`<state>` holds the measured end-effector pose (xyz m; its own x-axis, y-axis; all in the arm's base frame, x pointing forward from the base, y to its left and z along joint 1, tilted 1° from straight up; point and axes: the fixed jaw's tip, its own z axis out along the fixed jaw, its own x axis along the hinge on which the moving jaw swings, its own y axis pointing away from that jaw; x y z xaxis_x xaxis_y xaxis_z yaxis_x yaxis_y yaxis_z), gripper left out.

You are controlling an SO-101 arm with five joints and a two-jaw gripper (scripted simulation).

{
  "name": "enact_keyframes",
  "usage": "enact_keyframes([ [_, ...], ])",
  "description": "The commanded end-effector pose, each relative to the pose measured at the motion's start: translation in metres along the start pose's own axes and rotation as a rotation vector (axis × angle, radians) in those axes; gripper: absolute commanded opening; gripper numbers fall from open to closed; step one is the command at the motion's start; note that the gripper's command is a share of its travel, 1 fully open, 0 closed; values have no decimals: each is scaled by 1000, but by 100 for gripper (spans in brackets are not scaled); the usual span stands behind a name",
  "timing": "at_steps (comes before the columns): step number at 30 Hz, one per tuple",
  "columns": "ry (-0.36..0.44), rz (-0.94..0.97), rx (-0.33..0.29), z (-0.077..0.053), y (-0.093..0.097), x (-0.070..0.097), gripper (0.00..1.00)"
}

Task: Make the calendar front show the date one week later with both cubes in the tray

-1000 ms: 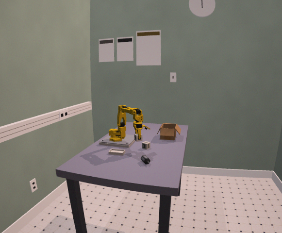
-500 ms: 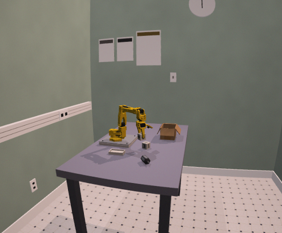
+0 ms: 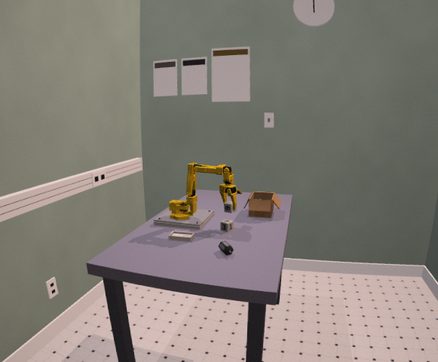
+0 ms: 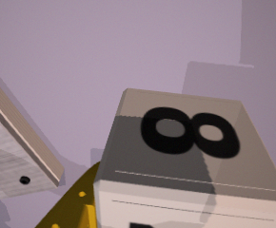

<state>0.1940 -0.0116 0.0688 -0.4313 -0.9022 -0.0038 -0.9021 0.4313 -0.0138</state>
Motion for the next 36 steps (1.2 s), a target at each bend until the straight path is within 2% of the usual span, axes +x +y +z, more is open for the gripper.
enact_keyframes([
  [1,-11,-127,16,-4,7,-24,0],
  [3,-11,-127,16,-4,7,-24,0],
  [8,-14,-239,16,-4,19,-43,0],
  [13,-15,-293,16,-5,25,-51,0],
  [25,-16,-302,16,-4,26,-53,0],
  [36,-16,-302,16,9,26,-54,0],
])
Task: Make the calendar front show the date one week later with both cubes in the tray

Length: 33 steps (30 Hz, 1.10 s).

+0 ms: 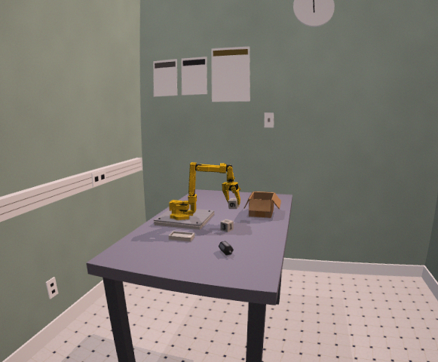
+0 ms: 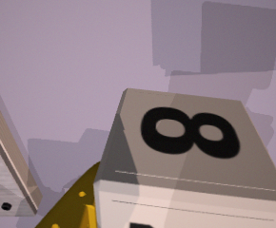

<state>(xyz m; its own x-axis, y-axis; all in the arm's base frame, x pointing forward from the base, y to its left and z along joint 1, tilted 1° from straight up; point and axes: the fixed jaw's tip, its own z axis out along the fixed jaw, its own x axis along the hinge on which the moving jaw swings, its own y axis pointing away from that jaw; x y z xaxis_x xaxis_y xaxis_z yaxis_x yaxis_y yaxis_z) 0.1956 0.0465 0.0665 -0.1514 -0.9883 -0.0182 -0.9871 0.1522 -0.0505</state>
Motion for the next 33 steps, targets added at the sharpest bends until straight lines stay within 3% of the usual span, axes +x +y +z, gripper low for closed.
enact_keyframes([
  [1,5,-9,-18,7,2,-1,0],
  [9,5,-9,-18,18,3,-1,0],
  [18,5,-9,-18,20,3,-1,0],
  [19,25,-22,-69,30,11,0,0],
  [33,25,-22,-69,30,11,0,0],
])
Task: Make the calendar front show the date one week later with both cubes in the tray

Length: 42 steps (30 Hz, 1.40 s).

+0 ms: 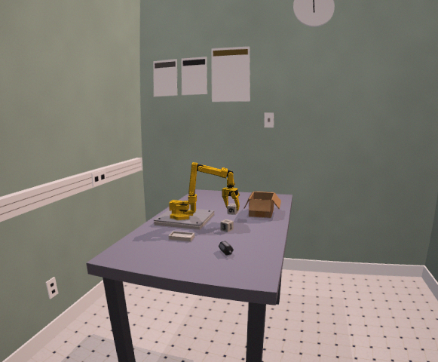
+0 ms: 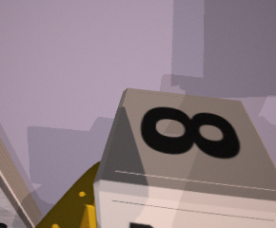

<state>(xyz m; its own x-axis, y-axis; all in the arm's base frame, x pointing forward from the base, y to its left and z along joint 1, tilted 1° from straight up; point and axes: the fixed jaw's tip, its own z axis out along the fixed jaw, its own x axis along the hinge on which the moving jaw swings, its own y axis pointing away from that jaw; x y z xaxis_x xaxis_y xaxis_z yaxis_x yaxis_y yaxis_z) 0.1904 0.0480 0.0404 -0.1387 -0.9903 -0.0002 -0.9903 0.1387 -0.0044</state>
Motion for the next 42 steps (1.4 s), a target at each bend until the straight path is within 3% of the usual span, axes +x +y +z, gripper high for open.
enact_keyframes([
  [1,8,-9,-23,5,4,0,0],
  [42,8,-9,-23,18,4,0,0],
])
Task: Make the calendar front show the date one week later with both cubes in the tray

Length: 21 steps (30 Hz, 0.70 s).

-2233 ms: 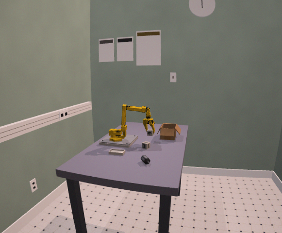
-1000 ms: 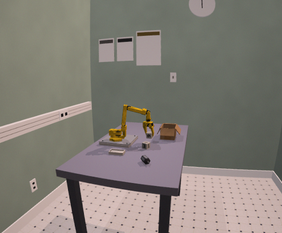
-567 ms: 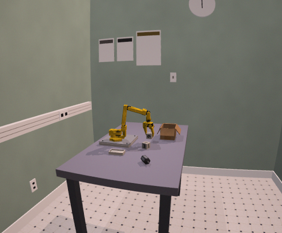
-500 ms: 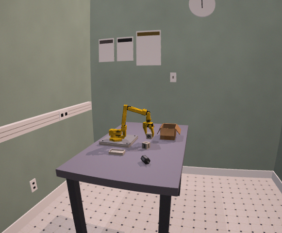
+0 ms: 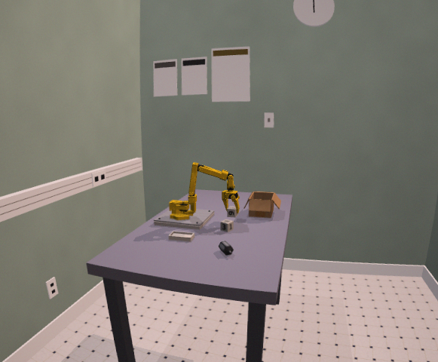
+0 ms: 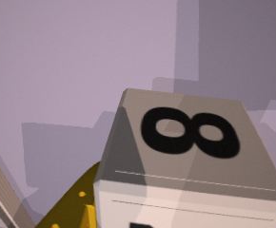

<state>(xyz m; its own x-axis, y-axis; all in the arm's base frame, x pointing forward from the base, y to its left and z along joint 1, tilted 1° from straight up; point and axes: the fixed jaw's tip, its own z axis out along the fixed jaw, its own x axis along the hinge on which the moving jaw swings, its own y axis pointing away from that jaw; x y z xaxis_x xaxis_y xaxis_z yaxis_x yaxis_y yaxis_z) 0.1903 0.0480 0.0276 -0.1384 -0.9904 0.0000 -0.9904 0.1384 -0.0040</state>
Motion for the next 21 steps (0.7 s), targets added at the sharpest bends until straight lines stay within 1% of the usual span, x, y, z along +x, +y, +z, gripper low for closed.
enact_keyframes([
  [1,7,-8,-23,6,4,0,0],
  [6,7,-8,-23,9,4,0,0],
  [15,7,-8,-23,10,4,0,0],
  [21,7,-8,-23,14,4,0,0],
])
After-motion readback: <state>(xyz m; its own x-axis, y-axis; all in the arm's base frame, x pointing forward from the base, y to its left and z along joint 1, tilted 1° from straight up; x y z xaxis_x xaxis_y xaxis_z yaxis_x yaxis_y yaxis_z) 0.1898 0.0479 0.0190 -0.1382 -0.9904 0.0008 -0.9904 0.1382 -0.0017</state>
